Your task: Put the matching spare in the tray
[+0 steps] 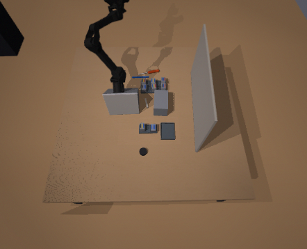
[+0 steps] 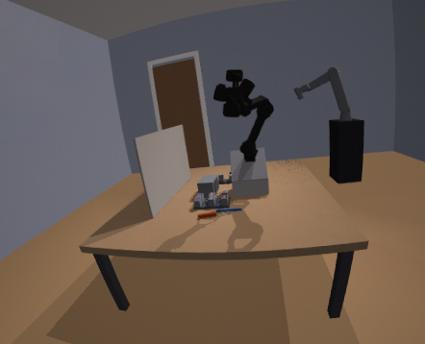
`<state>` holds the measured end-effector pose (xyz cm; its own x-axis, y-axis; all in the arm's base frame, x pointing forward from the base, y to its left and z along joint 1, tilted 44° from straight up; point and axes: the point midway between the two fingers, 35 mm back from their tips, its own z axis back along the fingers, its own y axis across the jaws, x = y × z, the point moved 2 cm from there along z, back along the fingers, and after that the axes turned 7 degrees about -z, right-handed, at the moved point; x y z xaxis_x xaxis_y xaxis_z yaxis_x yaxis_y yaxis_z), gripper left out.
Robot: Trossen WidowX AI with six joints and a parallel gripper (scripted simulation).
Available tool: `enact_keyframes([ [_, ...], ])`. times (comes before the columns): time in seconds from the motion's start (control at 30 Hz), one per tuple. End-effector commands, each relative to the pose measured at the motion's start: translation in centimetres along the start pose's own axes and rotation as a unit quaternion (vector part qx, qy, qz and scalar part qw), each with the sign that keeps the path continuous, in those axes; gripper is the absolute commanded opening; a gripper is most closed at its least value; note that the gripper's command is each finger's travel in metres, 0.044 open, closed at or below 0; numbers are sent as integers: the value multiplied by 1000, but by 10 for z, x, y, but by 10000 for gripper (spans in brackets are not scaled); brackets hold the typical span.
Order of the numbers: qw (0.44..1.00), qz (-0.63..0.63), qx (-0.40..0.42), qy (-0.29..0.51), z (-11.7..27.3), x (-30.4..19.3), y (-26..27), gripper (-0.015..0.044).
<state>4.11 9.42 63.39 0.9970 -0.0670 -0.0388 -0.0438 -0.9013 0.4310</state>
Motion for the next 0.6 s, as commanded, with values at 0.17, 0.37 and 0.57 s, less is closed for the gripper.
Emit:
enact_keyframes([
  [0.17,967,181,-149,-100,-1,95,-82,440],
  [0.37,916,260,-271,-144,19,163,-131,440],
  [0.57,852,305,-385,-180,61,226,-156,440],
])
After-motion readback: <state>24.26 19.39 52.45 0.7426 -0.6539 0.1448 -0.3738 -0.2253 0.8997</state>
